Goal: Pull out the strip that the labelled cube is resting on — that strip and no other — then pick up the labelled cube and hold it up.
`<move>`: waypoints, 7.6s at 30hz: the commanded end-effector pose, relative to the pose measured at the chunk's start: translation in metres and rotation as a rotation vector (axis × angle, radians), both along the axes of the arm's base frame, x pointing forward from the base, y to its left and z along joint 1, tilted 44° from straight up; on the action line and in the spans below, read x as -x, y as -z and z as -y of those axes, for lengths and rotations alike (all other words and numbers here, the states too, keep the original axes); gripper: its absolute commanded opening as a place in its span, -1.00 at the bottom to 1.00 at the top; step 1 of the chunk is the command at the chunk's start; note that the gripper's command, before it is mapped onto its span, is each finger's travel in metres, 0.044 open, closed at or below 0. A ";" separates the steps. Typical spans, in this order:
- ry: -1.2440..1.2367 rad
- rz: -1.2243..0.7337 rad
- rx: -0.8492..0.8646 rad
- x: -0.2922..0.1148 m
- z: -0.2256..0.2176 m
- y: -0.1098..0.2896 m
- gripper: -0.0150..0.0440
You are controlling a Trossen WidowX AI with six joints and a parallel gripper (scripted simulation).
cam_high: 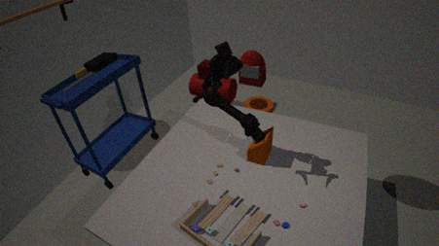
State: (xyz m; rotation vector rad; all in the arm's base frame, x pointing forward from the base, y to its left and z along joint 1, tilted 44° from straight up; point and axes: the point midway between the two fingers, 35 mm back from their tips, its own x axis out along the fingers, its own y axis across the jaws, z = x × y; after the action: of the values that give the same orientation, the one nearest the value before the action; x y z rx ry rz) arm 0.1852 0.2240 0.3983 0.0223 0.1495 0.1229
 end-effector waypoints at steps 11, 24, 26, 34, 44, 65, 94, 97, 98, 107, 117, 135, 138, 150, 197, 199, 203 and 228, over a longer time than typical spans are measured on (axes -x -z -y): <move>0.111 -0.096 0.363 -0.085 -0.005 0.142 0.86; 0.190 -0.366 0.783 -0.129 0.123 0.334 0.86; 0.191 -0.399 0.817 -0.125 0.139 0.350 0.86; 0.191 -0.404 0.821 -0.124 0.141 0.352 0.86; 0.195 -0.423 0.814 -0.128 0.139 0.354 0.69; 0.535 -1.058 0.619 -0.205 0.119 0.473 -0.49; 0.783 -1.213 0.551 -0.213 0.146 0.527 -0.49; 0.783 -1.213 0.551 -0.213 0.150 0.531 -0.49; 0.783 -1.213 0.551 -0.213 0.151 0.532 -0.49; 0.784 -1.213 0.552 -0.214 0.160 0.543 -0.49; 0.785 -1.212 0.553 -0.213 0.171 0.556 -0.49; 0.785 -1.212 0.553 -0.213 0.175 0.560 -0.49; 0.785 -1.212 0.553 -0.213 0.175 0.560 -0.49; 0.785 -1.212 0.553 -0.213 0.175 0.561 -0.49; 0.785 -1.214 0.553 -0.182 0.172 0.569 -0.49; 0.785 -1.214 0.553 -0.179 0.172 0.570 -0.49; 0.785 -1.214 0.553 -0.173 0.171 0.571 -0.49; 0.784 -1.216 0.553 -0.135 0.167 0.579 -0.49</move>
State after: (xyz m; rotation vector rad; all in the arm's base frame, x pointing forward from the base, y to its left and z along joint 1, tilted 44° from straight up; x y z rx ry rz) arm 0.3301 0.0607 -0.1769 -0.4028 1.3450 -0.7354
